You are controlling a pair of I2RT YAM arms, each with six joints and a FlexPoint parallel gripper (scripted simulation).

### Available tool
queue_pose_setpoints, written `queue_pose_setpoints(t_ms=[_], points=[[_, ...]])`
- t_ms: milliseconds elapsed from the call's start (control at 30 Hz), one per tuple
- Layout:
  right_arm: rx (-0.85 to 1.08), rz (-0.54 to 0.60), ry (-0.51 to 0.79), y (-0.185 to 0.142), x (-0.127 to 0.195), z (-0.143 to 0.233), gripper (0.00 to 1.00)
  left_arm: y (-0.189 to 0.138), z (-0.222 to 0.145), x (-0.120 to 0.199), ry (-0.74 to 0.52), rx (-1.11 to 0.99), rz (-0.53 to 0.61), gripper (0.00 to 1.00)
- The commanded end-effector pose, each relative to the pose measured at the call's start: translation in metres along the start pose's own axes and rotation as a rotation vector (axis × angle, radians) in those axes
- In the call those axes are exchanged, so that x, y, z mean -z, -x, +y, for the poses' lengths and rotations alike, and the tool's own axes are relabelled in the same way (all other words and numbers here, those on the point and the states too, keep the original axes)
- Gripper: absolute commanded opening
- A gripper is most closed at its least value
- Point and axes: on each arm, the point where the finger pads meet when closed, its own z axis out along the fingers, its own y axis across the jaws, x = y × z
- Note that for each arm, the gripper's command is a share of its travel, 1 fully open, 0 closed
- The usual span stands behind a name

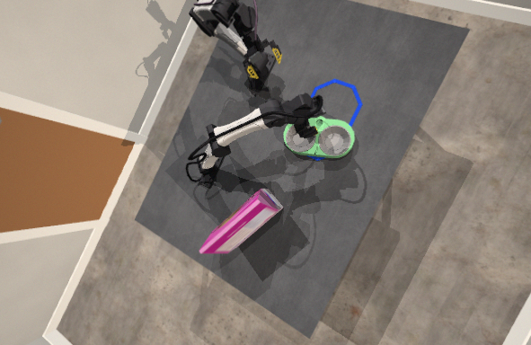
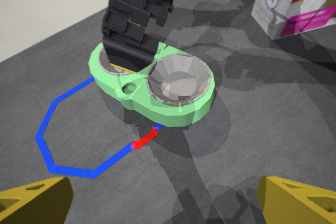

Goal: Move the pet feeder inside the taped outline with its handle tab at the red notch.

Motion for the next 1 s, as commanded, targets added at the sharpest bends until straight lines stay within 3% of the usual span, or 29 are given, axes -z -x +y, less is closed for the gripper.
queue_pose_setpoints(t_ms=[0,33,800,967], points=[[-0.002,0.049,-0.005,-0.006,-0.01,0.007,1.0,0.007,0.007,0.023,0.102,0.097,-0.065,1.0],[-0.002,0.072,-0.005,-0.011,-0.021,0.008,1.0,0.008,0.006,0.027,0.105,0.1,-0.079,1.0],[-0.002,0.071,0.0,-0.01,-0.022,0.007,1.0,0.011,0.004,0.076,0.158,0.179,-0.291,1.0],[-0.145,0.013,-0.088,-0.001,-0.038,0.001,0.44,0.012,0.006,0.08,0.159,0.193,-0.309,1.0]])
